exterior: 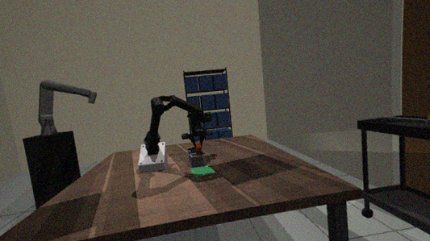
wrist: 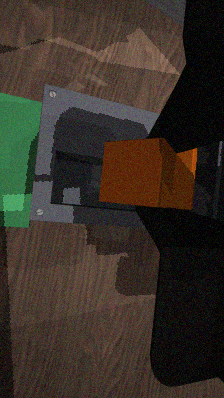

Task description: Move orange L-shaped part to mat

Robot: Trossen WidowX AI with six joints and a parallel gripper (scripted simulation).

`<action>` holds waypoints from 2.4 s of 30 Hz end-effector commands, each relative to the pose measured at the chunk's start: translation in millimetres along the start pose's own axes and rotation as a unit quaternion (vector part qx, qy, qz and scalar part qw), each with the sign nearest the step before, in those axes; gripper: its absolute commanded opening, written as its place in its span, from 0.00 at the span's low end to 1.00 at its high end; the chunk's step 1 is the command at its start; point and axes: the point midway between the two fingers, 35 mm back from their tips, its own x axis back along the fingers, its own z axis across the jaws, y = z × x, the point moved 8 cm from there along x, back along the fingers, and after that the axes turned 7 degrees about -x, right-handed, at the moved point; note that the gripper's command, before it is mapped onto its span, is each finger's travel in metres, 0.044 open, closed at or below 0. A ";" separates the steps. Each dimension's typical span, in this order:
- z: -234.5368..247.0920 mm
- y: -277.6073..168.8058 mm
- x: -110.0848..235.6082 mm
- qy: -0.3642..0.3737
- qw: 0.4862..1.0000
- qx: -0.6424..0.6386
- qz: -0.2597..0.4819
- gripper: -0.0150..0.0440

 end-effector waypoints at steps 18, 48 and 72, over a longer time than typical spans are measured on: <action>1.3 -0.6 37.6 0.003 1.000 -0.001 0.006 0.25; 1.3 29.4 56.6 0.003 1.000 -0.001 0.005 0.25; 5.4 155.3 55.2 0.004 1.000 -0.001 0.002 0.25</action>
